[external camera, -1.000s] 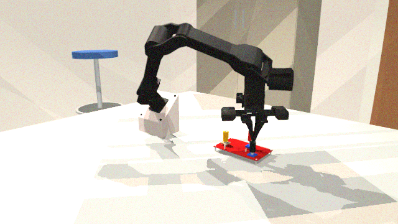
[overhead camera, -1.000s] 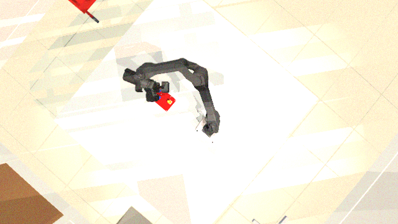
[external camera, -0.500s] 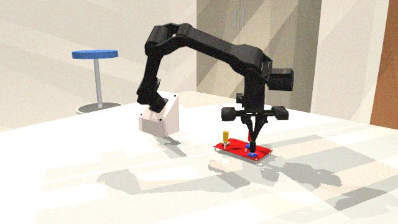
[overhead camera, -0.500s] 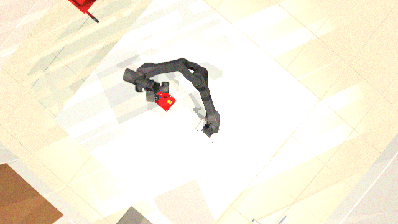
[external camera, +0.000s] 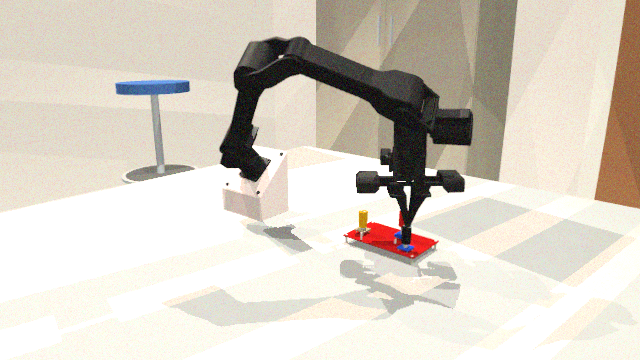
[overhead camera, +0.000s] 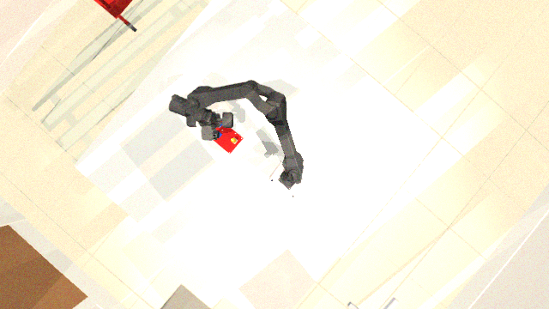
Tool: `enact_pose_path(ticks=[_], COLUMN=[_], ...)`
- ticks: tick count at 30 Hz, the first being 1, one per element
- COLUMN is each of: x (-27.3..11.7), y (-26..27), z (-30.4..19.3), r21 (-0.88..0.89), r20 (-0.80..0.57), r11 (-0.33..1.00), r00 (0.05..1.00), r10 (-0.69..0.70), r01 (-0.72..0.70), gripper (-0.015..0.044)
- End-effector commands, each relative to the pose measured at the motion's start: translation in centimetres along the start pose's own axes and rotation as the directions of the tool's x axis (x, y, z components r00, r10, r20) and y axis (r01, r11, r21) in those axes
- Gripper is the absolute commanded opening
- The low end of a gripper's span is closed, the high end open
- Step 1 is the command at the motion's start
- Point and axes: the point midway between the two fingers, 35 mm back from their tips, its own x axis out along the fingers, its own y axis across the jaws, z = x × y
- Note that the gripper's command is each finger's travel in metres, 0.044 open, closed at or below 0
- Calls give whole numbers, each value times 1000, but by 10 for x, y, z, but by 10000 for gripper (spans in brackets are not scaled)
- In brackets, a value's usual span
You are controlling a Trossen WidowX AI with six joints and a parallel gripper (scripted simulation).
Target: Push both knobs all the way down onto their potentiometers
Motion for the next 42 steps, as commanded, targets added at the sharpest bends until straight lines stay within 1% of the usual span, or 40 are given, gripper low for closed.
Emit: enact_pose_path(ticks=[1,18,19,27,30,35,42], x=[7,-19,-13,-14,-24,-40,-45], y=[0,0,1,1,16,54,122], z=[-3,-3,-3,-1,20,64,119], r21=[21,20,16,15,14,12,13], r20=[4,4,5,6,10,16,13], r11=[1000,1000,1000,1000,1000,1000,1000], r00=[1000,1000,1000,1000,1000,1000,1000], r10=[22,22,24,23,19,16,24], r01=[-22,-22,-24,-23,-19,-17,-24], gripper=[0,0,26,236,315,440,440])
